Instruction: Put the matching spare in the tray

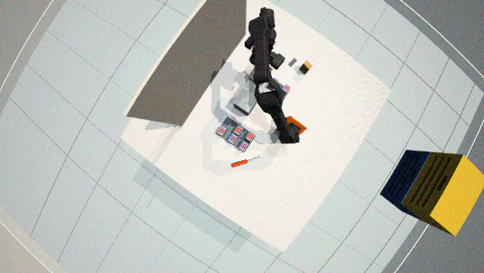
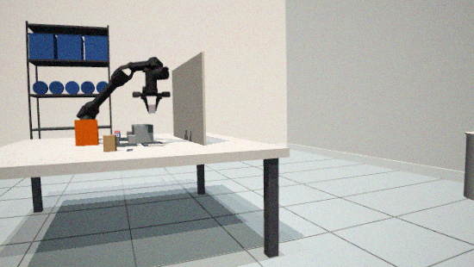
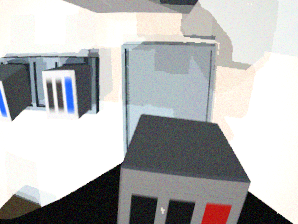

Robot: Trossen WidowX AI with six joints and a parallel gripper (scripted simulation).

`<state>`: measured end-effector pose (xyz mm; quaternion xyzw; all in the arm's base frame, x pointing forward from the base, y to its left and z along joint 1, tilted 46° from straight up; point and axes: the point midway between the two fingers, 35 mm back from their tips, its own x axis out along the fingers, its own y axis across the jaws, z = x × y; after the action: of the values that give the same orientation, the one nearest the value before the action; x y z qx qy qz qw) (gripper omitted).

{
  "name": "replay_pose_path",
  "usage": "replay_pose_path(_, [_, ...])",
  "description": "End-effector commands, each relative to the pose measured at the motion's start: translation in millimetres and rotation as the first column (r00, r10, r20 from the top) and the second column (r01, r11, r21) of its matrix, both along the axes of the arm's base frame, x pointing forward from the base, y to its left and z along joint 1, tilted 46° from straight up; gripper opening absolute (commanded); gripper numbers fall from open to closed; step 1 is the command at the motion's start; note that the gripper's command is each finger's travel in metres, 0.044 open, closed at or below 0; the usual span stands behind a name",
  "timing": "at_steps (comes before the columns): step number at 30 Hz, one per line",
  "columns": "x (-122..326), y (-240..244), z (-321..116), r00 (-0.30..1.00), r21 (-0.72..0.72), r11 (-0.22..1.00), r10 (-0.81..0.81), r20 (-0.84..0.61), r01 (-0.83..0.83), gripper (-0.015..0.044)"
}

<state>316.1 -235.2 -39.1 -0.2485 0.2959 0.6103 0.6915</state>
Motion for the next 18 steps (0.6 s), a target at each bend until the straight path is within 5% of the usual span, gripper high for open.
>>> replay_pose_path(1, [-4.8, -8.4, -8.5, 1.000, -0.006, 1.000, 0.005, 0.009, -0.005, 0.0000])
replay_pose_path(18, [-1.7, -2.3, -17.2, 1.000, -0.007, 1.000, 0.005, 0.009, -0.005, 0.0000])
